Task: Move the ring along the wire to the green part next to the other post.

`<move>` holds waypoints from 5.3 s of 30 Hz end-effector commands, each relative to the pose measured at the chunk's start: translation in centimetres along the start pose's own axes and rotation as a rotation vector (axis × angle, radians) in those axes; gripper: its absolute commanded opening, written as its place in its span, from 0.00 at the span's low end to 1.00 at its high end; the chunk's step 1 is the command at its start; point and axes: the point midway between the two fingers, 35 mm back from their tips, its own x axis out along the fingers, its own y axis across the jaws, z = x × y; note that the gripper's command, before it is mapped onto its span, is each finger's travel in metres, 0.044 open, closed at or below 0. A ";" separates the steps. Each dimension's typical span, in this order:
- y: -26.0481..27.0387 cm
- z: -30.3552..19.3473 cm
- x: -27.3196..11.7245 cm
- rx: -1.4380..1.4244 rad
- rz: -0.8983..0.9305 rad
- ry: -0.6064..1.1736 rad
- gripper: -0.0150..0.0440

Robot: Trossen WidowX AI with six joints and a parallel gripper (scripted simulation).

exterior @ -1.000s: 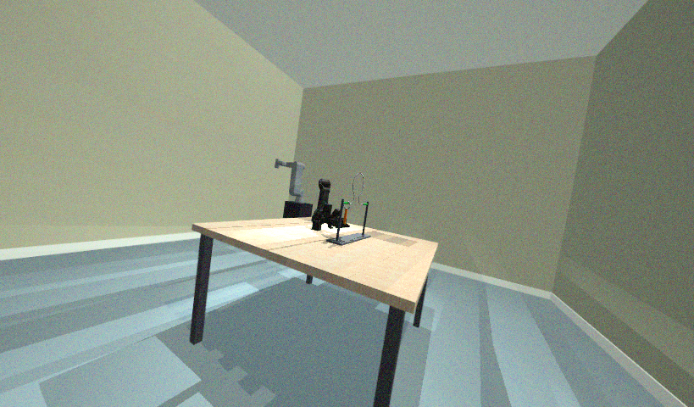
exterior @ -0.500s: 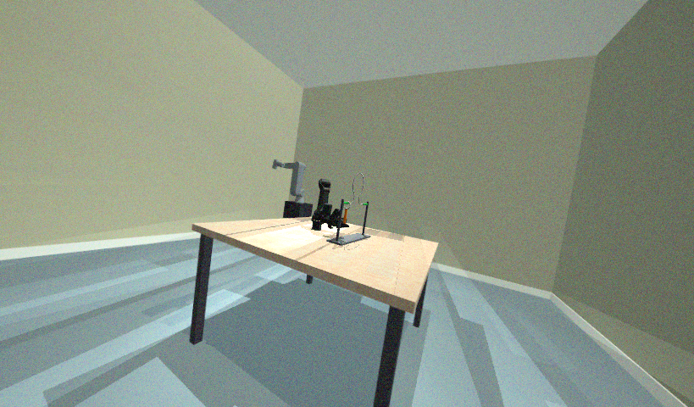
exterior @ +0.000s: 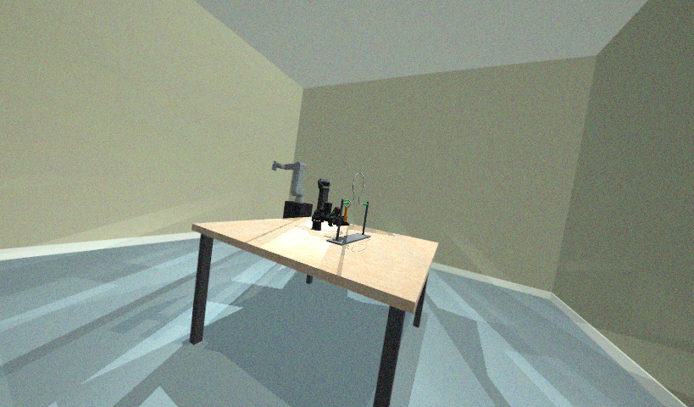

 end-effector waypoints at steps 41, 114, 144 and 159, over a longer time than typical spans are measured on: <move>2.8 0.2 0.0 0.011 -0.001 0.001 0.00; 18.4 9.8 -6.4 1.057 0.343 0.418 0.00; 19.5 19.4 -8.1 1.650 0.580 0.414 0.00; 17.8 24.4 -8.0 1.973 0.645 0.355 0.00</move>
